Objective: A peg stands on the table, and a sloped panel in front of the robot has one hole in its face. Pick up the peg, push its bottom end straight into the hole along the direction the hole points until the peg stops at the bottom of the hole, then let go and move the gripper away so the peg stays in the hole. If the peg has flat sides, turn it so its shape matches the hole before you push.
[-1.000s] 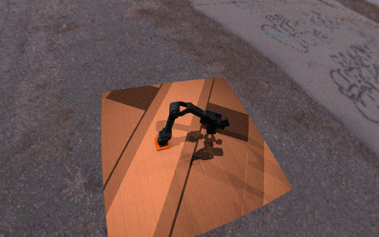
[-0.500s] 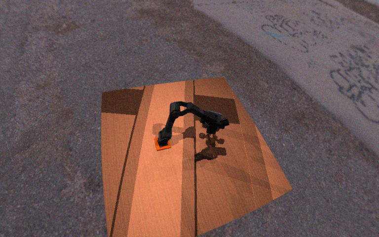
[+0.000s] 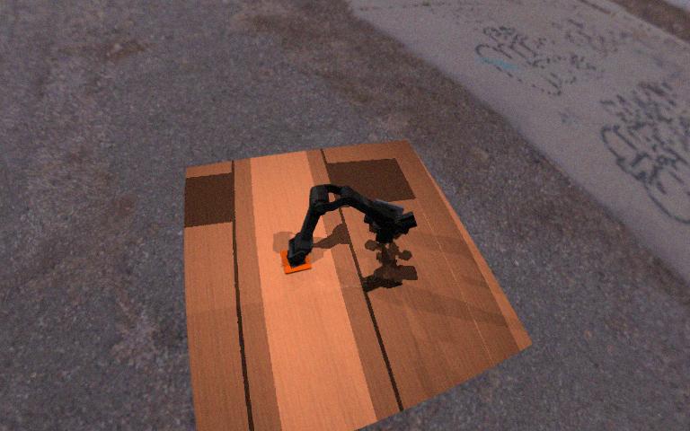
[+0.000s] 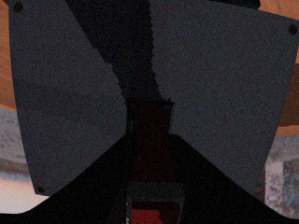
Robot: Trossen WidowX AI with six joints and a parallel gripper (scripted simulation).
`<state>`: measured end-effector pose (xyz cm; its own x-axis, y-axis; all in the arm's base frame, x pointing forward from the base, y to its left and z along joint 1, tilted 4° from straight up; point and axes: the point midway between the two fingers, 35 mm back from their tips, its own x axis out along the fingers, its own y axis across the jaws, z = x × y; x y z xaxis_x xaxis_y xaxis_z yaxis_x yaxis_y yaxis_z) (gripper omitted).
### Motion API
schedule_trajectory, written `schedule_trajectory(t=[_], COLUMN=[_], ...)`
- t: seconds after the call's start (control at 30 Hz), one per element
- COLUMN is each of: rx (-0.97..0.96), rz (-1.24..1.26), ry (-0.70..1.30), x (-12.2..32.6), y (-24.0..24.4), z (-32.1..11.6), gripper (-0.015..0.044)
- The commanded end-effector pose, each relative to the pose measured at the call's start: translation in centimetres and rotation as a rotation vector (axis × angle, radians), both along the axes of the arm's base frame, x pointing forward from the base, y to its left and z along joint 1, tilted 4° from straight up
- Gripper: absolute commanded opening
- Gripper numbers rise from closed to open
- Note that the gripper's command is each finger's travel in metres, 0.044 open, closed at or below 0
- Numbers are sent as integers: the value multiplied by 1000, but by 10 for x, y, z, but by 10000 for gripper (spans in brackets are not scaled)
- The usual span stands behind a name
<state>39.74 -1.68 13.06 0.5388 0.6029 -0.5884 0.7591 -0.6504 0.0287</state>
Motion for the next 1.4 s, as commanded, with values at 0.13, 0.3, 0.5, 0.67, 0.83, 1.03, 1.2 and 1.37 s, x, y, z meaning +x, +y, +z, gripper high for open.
schedule_trajectory(t=[0.13,0.3,0.5,0.67,0.83,1.03,1.2,1.37], rx=[0,0,0,0,-1,-4,-6,-7], rz=[1,1,1,1,1,0,0,0], ry=[0,0,0,0,2,5,8,11], x=[0,0,0,0,-2,-7,-12,-16], y=[0,0,0,0,-3,-11,-17,-24], z=[0,0,0,0,2,8,12,16], gripper=[0,26,184,315,440,440,440,440])
